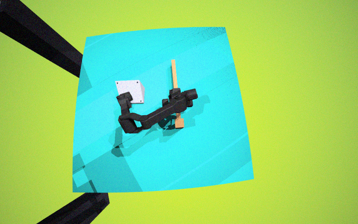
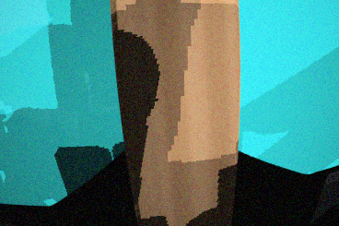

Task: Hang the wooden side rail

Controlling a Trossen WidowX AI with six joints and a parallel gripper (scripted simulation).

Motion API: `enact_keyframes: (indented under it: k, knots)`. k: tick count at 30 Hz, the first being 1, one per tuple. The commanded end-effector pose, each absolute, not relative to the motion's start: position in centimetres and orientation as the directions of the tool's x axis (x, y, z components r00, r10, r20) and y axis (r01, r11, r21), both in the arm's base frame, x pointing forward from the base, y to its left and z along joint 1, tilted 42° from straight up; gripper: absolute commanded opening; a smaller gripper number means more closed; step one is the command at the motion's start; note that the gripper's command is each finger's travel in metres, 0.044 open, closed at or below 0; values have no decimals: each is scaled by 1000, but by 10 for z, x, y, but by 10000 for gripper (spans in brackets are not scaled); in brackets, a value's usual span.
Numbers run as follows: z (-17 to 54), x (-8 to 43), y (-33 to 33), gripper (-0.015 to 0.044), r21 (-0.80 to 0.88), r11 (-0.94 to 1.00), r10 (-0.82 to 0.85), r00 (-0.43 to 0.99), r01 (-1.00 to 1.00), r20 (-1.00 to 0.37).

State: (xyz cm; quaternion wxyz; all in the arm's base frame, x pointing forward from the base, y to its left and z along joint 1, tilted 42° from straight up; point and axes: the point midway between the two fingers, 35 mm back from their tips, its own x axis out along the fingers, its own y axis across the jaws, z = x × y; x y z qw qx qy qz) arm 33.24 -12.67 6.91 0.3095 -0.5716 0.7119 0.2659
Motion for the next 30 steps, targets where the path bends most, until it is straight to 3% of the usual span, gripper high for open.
enact_keyframes:
  k: [1, 30]
  knots:
    - [71, 332, -127, 0, 23, 200, -653, -150, -980, -743]
    - [73, 332, -129, 0, 23, 200, -653, -150, -980, -742]
